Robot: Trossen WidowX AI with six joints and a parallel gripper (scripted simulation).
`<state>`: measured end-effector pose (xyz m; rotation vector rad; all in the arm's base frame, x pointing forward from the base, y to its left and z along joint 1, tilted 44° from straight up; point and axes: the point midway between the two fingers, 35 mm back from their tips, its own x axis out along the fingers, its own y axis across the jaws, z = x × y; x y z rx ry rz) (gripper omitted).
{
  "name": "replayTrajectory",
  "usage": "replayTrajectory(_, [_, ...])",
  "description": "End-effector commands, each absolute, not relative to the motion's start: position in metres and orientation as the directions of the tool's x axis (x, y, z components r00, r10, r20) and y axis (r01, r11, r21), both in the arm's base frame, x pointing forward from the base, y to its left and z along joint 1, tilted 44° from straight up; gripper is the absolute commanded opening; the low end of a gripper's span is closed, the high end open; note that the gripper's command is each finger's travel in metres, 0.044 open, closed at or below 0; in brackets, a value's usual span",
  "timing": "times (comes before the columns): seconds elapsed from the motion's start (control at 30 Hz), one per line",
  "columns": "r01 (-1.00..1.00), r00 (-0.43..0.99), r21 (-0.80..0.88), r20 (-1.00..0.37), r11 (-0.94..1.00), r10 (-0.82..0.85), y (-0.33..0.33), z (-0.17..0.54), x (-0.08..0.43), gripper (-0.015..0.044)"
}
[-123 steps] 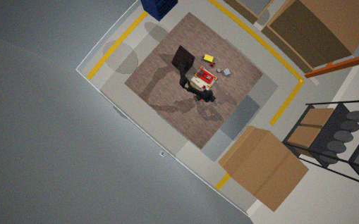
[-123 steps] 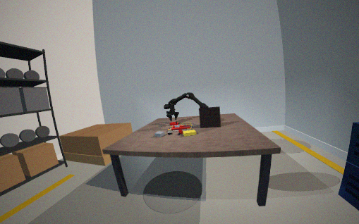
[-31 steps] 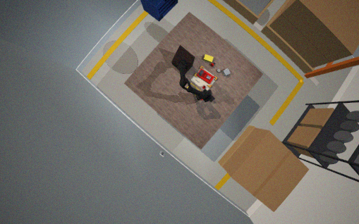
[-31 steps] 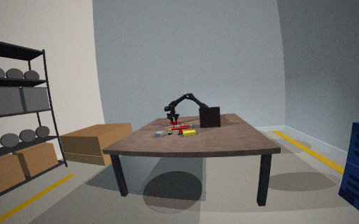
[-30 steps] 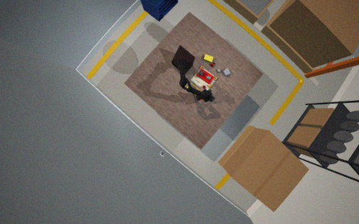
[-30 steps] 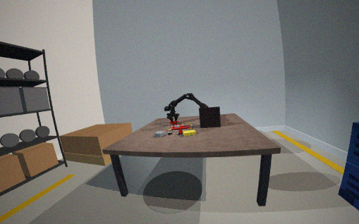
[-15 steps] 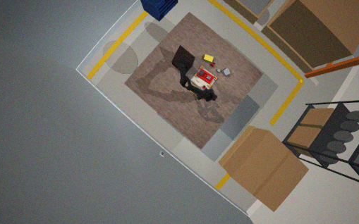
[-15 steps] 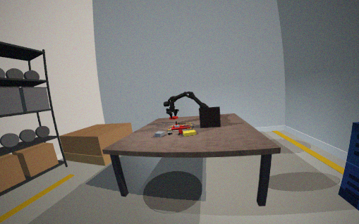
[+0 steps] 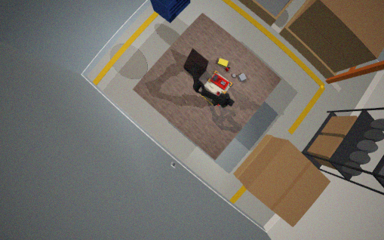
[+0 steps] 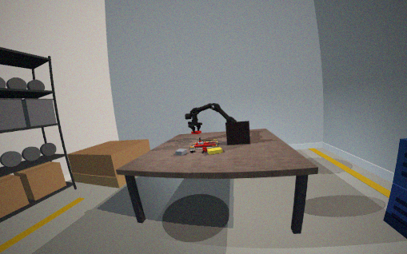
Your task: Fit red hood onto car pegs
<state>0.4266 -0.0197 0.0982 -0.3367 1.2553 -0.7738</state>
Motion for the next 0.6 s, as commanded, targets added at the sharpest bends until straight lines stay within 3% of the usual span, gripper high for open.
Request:
replayTrajectory(0.0, [0.278, 0.097, -0.627, -0.735, 0.728, -0.671, 0.003, 0.076, 0.417, 0.0])
replayTrajectory(0.57, [-0.039, 0.099, -0.677, -0.735, 0.735, -0.671, 0.091, -0.009, 0.361, 0.0])
